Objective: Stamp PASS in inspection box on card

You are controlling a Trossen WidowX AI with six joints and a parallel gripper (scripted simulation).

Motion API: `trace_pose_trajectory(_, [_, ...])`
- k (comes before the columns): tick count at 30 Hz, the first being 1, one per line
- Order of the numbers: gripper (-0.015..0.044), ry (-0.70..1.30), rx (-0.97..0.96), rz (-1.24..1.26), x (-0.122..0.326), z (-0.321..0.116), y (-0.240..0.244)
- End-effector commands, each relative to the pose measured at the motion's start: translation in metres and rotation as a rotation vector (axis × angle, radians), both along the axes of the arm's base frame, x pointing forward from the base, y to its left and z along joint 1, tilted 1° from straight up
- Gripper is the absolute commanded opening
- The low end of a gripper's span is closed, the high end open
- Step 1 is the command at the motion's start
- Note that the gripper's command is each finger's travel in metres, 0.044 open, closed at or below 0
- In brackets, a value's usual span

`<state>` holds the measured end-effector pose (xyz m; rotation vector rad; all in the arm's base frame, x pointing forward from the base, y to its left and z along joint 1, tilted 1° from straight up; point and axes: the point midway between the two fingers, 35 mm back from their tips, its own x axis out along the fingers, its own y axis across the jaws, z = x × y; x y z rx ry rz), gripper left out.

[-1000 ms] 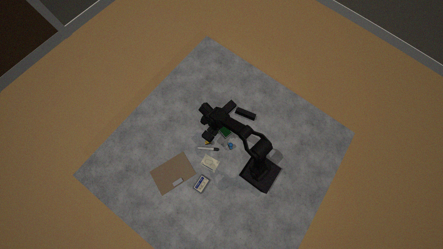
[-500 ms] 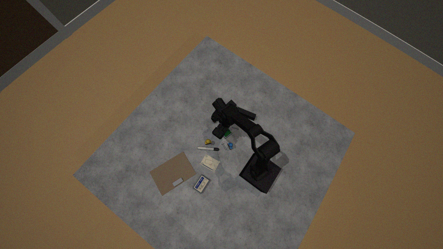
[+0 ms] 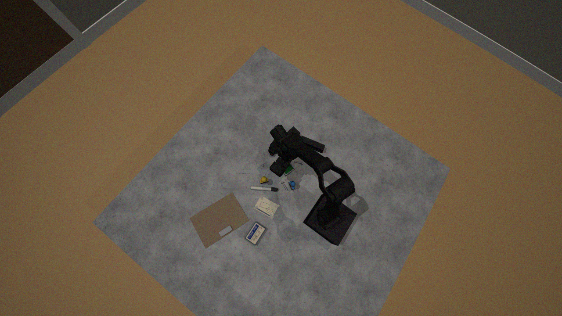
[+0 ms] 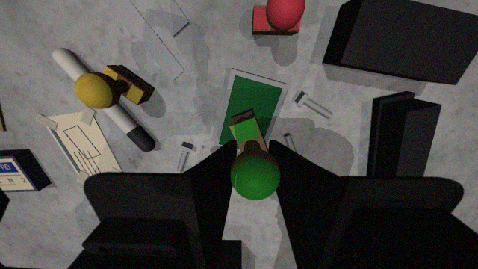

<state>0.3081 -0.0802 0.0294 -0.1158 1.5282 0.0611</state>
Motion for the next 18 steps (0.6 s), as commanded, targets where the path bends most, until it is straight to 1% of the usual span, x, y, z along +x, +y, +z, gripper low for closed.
trace_pose_trajectory(1, [0.0000,0.008,0.001,0.004,-0.001,-0.006,0.000])
trace_pose_trajectory(18, [0.0000,0.008,0.001,0.002,-0.001,-0.017,0.000])
